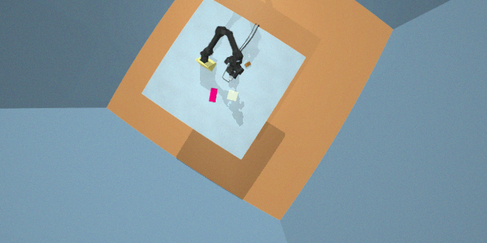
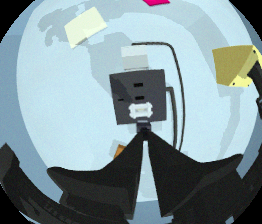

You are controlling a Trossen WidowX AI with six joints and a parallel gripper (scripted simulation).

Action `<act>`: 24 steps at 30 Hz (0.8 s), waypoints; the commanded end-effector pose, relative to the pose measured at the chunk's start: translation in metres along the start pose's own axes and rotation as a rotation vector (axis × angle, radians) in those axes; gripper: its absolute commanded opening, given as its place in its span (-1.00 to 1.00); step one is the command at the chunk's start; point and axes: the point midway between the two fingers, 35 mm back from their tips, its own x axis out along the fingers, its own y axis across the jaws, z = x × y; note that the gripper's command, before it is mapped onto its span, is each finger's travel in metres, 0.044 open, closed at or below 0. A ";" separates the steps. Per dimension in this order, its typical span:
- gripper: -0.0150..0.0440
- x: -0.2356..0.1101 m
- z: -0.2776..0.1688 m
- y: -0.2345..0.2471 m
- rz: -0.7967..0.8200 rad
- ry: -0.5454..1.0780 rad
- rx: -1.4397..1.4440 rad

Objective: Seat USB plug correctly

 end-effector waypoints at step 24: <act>-0.49 0.003 0.001 0.000 0.000 -0.008 -0.019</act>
